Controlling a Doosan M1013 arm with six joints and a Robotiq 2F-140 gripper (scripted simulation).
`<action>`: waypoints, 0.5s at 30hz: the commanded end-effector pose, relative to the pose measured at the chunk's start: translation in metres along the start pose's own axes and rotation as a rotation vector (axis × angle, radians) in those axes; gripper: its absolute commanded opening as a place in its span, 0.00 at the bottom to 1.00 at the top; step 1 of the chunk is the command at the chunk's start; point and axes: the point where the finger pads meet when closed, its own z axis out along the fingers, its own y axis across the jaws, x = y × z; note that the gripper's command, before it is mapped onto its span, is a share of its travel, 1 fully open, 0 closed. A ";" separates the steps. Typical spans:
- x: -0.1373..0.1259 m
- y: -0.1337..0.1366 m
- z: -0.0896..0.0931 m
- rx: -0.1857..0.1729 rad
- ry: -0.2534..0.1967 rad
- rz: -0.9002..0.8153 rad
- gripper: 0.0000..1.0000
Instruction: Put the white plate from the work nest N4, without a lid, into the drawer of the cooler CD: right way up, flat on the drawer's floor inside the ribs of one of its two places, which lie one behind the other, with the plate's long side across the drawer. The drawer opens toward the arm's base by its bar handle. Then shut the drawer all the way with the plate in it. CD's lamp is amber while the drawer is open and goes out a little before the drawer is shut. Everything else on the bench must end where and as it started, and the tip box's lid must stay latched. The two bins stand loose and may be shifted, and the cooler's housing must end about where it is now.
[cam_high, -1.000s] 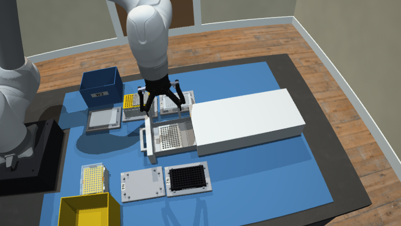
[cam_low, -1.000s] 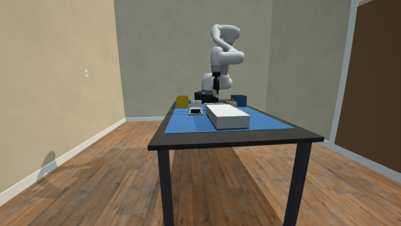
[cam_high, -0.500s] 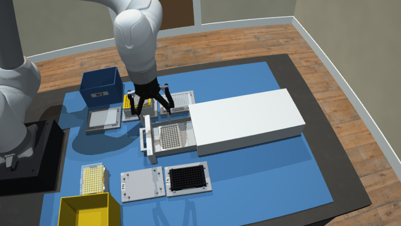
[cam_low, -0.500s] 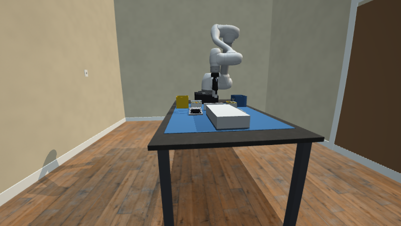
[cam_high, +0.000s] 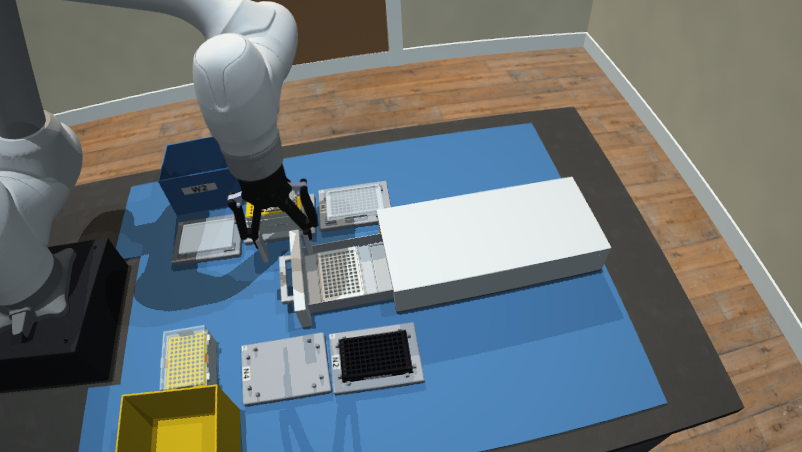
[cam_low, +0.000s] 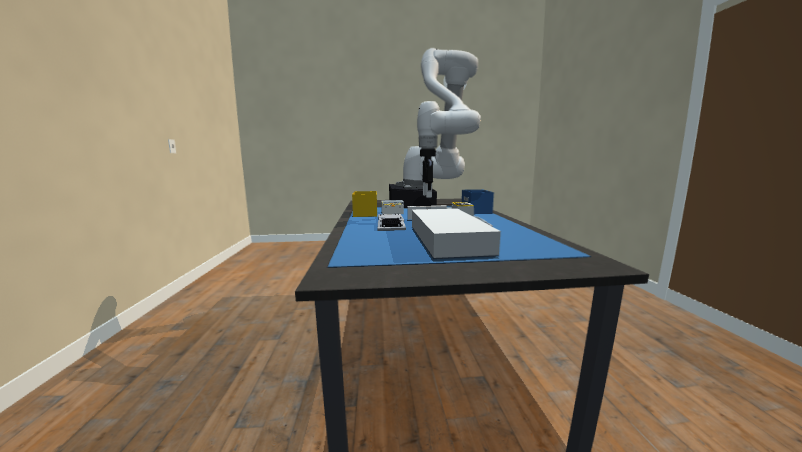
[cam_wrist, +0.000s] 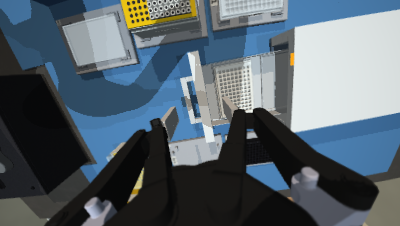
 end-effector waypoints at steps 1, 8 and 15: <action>-0.001 -0.015 0.004 -0.005 0.002 0.000 0.00; -0.001 -0.043 0.010 -0.005 0.002 0.000 0.00; -0.001 -0.062 0.015 -0.005 0.002 0.000 0.00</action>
